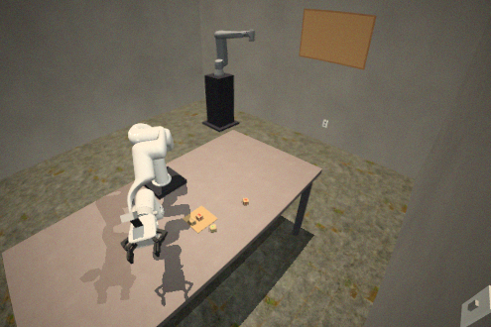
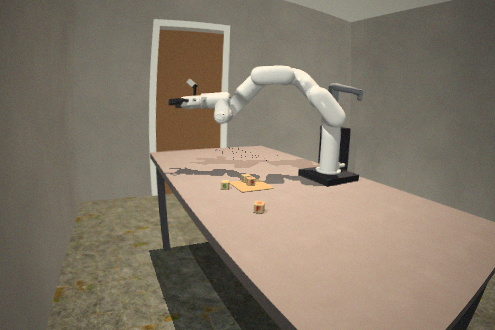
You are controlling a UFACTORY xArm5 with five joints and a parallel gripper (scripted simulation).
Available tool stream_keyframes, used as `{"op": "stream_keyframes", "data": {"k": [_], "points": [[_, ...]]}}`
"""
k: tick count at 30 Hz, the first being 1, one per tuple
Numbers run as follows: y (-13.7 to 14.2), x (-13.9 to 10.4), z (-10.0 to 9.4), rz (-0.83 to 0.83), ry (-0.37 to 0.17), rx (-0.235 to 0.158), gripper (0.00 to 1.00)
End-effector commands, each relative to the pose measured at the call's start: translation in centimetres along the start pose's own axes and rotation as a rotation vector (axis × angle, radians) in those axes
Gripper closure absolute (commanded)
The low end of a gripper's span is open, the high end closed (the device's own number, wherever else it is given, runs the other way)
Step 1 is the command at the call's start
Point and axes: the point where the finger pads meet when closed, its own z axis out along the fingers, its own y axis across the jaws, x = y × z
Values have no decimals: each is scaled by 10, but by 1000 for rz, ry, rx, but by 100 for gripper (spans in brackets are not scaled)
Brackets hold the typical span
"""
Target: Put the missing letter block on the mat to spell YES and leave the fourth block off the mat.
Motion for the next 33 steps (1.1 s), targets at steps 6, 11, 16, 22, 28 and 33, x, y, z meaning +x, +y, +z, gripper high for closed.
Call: {"op": "stream_keyframes", "data": {"k": [6,11,16,22,28,33], "points": [[0,3,0,0,5,1,0],[0,3,0,0,5,1,0],[0,3,0,0,5,1,0],[-61,-16,-15,20,-68,71,0],[-116,-34,-35,34,-138,136,0],[-155,-48,-53,42,-191,183,0]]}}
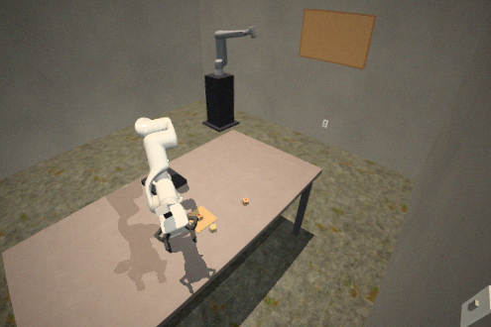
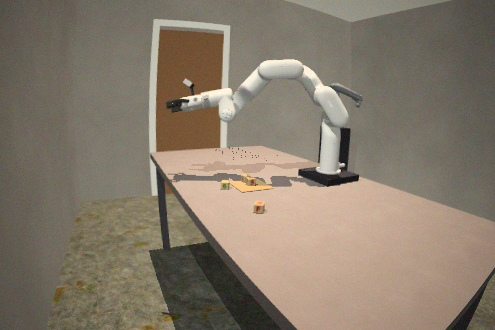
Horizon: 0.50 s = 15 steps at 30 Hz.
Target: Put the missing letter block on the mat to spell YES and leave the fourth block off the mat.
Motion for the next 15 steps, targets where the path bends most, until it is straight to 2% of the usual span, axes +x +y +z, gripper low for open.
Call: {"op": "stream_keyframes", "data": {"k": [1,2,6,15], "points": [[-37,-13,-13,9,-44,43,0],[-66,-26,-23,14,-84,76,0],[-97,-42,-37,17,-130,114,0],[-175,-85,-84,17,-256,209,0]]}}
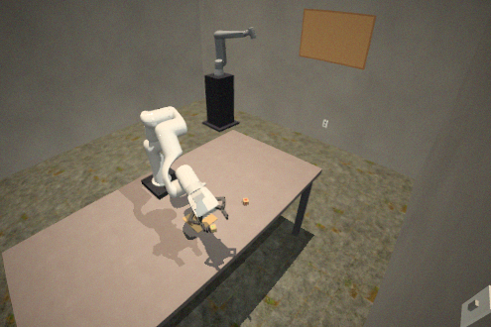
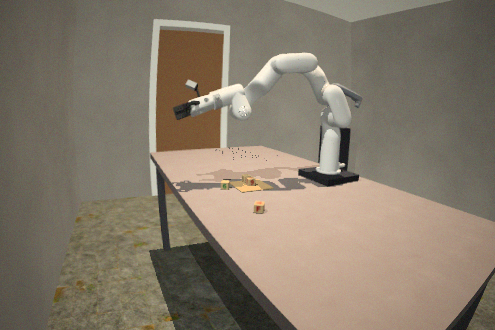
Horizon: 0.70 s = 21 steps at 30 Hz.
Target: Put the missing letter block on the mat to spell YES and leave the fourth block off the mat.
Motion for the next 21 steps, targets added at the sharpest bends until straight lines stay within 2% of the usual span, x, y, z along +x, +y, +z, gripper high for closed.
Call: {"op": "stream_keyframes", "data": {"k": [1,3,4,10,18,20,21], "points": [[-51,-31,-22,1,-74,60,0],[-51,-31,-22,1,-74,60,0],[-75,-49,-34,-2,-117,89,0],[-117,-83,-61,-11,-196,139,0],[-169,-137,-108,-34,-316,209,0],[-169,-137,-108,-34,-316,209,0],[-184,-157,-128,-45,-360,232,0]]}}
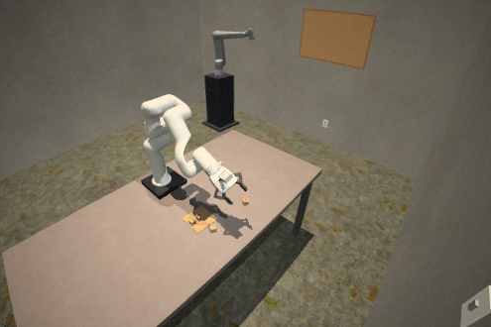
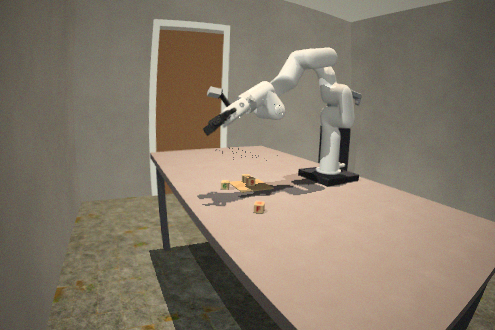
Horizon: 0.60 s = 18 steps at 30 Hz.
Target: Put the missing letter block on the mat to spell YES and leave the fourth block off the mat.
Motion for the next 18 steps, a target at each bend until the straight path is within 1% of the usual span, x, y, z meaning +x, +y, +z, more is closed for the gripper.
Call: {"op": "stream_keyframes", "data": {"k": [1,3,9,11,18], "points": [[-40,-44,-23,-15,-82,49,0],[-50,-57,-29,-22,-106,60,0],[-81,-107,-55,-49,-199,101,0],[-85,-114,-59,-53,-210,105,0],[-85,-114,-59,-53,-211,106,0]]}}
